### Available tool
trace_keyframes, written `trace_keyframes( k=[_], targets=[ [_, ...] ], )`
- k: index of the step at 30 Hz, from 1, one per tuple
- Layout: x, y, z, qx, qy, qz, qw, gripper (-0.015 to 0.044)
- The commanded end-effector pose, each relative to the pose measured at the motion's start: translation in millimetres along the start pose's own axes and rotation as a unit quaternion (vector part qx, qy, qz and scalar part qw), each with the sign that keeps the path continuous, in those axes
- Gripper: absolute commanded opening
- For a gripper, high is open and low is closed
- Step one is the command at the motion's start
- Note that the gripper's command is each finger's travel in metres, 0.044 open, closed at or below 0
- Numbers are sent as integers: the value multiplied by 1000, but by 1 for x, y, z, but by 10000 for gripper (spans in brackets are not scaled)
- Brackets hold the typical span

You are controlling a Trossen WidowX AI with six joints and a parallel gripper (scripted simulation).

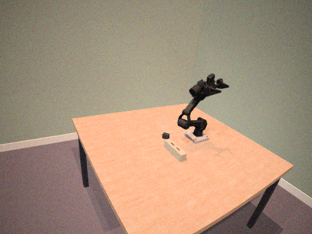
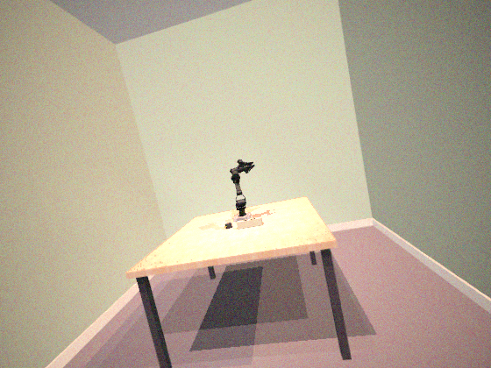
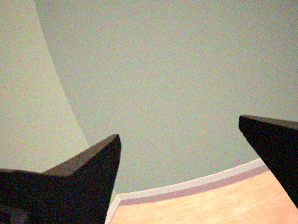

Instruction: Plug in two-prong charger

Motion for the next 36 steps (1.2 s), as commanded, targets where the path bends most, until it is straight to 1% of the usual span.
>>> trace_keyframes(
  k=[1,9,19,27,36],
  targets=[
    [-3,-1,16,0,27,-7,1000,440],
    [-6,-4,55,15,93,-18,995,440],
    [-1,-9,103,21,183,-28,983,440],
    [11,-14,138,19,259,-30,965,440],
    [33,-20,175,18,348,-31,937,440]
  ],
)
Point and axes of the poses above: the point midway between the two fingers, 35 mm back from their tips, its own x axis back along the fingers, its own z axis across the jaws, y = z × x, the point moved 5 cm from there along x, back along the fingers, and after that the axes turned 12 degrees about -x, right-handed, at the moved point
